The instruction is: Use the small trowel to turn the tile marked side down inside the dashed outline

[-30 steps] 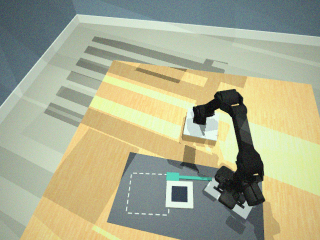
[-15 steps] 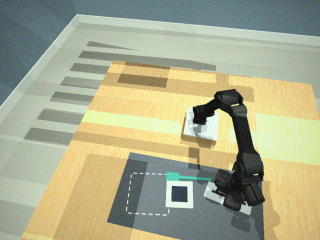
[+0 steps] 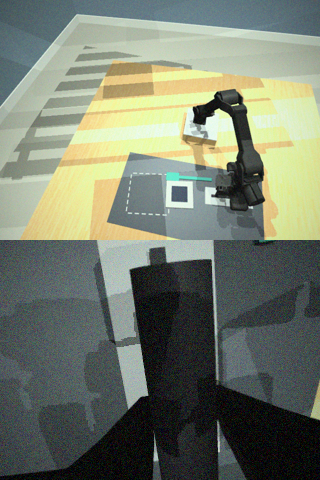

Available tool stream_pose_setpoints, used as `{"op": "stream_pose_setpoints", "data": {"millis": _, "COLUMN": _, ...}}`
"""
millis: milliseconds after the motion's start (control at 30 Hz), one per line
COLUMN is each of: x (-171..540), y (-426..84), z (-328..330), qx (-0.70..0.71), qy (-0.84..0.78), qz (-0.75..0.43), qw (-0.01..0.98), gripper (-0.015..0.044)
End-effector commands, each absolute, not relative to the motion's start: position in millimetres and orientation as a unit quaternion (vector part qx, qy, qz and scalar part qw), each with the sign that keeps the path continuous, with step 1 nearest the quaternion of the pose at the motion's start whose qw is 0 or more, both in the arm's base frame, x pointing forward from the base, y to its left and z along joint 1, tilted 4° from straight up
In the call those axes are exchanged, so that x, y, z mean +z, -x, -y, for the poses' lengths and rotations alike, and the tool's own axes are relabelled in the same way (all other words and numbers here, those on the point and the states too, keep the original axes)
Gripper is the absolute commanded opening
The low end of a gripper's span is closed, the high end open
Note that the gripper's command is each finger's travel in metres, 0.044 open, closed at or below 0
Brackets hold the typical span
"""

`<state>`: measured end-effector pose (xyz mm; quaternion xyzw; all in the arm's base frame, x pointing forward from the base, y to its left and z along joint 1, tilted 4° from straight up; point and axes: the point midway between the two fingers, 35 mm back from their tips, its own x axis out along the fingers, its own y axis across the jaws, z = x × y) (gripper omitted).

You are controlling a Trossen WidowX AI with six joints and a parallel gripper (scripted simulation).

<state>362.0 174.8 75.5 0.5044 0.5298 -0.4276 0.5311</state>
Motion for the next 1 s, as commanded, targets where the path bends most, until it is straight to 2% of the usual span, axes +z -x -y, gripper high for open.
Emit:
{"op": "stream_pose_setpoints", "data": {"millis": 0, "x": 73.7, "y": -361.2, "z": -173.8, "qx": -0.425, "qy": -0.497, "qz": -0.533, "qw": 0.536, "gripper": 0.0183}}
{"op": "stream_pose_setpoints", "data": {"millis": 100, "x": 73.7, "y": -361.2, "z": -173.8, "qx": -0.425, "qy": -0.497, "qz": -0.533, "qw": 0.536, "gripper": 0.0261}}
{"op": "stream_pose_setpoints", "data": {"millis": 133, "x": 73.7, "y": -361.2, "z": -173.8, "qx": -0.425, "qy": -0.497, "qz": -0.533, "qw": 0.536, "gripper": 0.0270}}
{"op": "stream_pose_setpoints", "data": {"millis": 733, "x": 73.7, "y": -361.2, "z": -173.8, "qx": -0.425, "qy": -0.497, "qz": -0.533, "qw": 0.536, "gripper": 0.0270}}
{"op": "stream_pose_setpoints", "data": {"millis": 967, "x": 118.5, "y": -355.2, "z": -169.1, "qx": -0.421, "qy": -0.493, "qz": -0.537, "qw": 0.540, "gripper": 0.0270}}
